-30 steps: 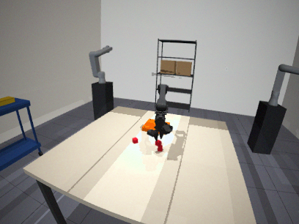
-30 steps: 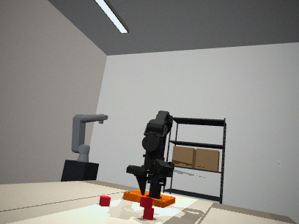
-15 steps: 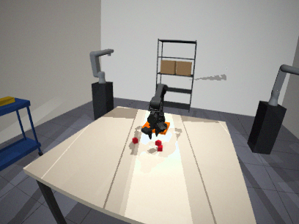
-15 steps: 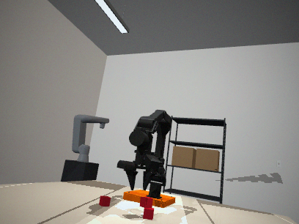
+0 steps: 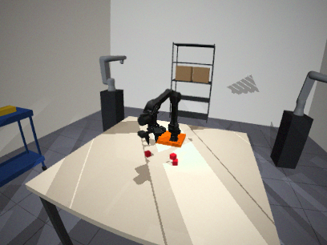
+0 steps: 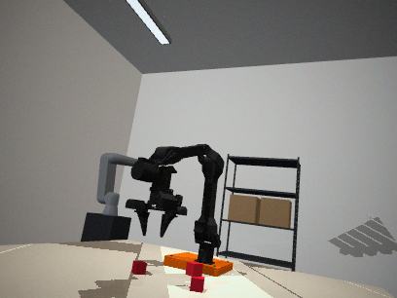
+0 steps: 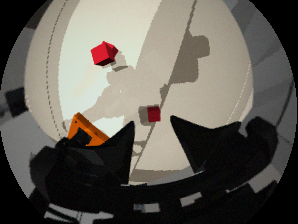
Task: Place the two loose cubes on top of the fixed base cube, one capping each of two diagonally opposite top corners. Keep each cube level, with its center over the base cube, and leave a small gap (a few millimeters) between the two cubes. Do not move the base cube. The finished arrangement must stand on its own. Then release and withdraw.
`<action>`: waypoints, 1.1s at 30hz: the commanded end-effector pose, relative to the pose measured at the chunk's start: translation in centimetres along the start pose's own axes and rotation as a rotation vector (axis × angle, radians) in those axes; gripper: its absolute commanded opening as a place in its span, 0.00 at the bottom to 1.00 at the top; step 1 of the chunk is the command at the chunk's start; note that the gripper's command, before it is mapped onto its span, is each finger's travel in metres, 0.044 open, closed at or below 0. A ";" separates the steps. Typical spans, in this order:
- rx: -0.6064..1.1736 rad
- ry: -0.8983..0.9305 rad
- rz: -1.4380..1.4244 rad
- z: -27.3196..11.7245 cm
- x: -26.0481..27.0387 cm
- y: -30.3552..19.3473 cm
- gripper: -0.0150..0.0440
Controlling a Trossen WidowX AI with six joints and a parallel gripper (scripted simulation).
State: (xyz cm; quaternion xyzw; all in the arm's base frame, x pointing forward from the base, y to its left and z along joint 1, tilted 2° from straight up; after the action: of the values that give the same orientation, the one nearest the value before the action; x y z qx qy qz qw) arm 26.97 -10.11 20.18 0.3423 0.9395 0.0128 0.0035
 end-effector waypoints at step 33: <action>0.001 -0.007 0.032 7.8 -1.1 -3.9 0.70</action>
State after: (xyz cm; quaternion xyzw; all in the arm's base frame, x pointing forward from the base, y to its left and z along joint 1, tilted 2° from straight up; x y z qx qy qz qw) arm 25.49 -13.65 12.85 0.3573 0.9339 0.0120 0.0076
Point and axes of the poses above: the point midway between the two fingers, 35 mm back from their tips, its own z axis out along the fingers, its own x axis across the jaws, y = z × x, the point moved 8 cm from there along -z, back along the fingers, and after that the axes turned 1 degree about z, right-handed, at the moved point
